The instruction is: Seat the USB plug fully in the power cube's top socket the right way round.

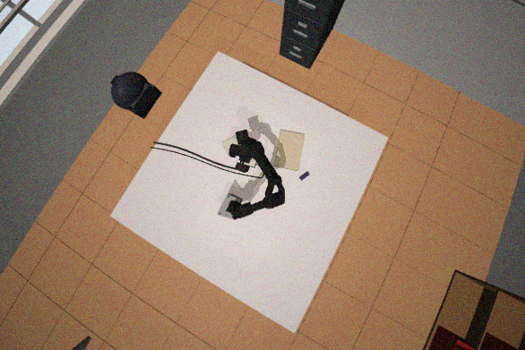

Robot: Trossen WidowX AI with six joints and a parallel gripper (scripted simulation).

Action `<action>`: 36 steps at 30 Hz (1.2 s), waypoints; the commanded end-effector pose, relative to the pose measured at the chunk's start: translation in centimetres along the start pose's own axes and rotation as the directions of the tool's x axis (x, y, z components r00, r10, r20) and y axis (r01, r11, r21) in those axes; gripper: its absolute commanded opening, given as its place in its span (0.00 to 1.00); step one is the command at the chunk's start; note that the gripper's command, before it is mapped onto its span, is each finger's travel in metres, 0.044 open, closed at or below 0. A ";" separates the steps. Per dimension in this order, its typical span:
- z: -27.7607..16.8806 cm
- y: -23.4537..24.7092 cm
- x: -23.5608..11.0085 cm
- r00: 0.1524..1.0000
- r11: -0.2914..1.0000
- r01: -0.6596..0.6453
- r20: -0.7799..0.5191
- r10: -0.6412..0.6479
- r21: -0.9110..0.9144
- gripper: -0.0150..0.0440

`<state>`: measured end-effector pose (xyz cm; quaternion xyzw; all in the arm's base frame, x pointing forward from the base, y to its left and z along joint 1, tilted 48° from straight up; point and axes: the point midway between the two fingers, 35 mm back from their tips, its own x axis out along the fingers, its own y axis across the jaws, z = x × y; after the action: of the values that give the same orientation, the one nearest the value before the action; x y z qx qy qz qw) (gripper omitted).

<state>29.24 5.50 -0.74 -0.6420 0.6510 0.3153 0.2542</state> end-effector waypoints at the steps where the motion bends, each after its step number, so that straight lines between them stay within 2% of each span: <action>1: 0.0 0.0 0.1 1.000 1.000 0.002 -0.002 -0.002 -0.004 0.25; 36: 0.0 0.0 0.5 1.000 1.000 0.002 -0.002 -0.002 -0.004 0.25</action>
<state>29.22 5.23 -1.01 -0.6421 0.6506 0.3158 0.2546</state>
